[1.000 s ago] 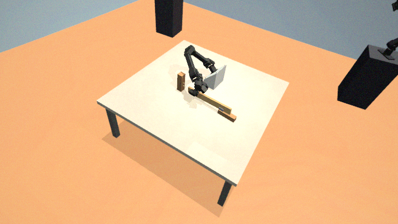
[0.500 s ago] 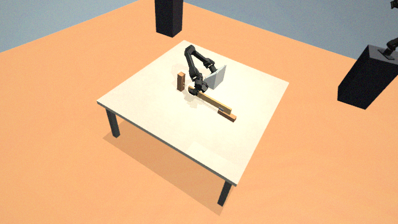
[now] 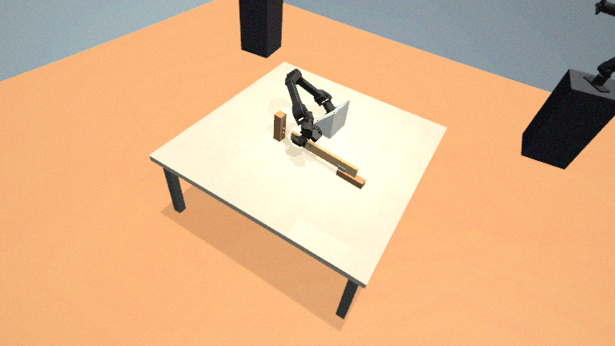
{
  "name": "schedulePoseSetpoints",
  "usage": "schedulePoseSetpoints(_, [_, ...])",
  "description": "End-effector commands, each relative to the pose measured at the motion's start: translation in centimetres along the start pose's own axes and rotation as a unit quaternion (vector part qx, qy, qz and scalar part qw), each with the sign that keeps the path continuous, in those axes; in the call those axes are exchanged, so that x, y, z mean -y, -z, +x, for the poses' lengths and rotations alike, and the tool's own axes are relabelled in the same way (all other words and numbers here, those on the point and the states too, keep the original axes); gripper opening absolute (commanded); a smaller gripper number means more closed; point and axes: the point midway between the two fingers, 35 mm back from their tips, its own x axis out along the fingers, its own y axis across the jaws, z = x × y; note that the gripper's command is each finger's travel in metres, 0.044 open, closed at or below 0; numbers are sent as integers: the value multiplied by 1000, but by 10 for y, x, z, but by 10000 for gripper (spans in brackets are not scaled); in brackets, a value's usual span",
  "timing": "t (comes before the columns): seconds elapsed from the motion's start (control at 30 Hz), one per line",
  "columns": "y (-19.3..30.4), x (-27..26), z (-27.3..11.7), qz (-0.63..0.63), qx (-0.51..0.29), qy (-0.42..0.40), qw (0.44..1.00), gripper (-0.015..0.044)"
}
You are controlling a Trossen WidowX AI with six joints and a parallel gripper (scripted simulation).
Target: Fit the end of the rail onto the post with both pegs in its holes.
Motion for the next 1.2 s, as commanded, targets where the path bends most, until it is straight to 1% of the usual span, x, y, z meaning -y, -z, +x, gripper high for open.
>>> schedulePoseSetpoints(0.0, [-4,2,-7,1,9,4,1000,0])
schedulePoseSetpoints(0.5, [-4,1,1,1,9,4,1000,0])
schedulePoseSetpoints(1.17, [-4,0,-2,1,9,4,1000,0])
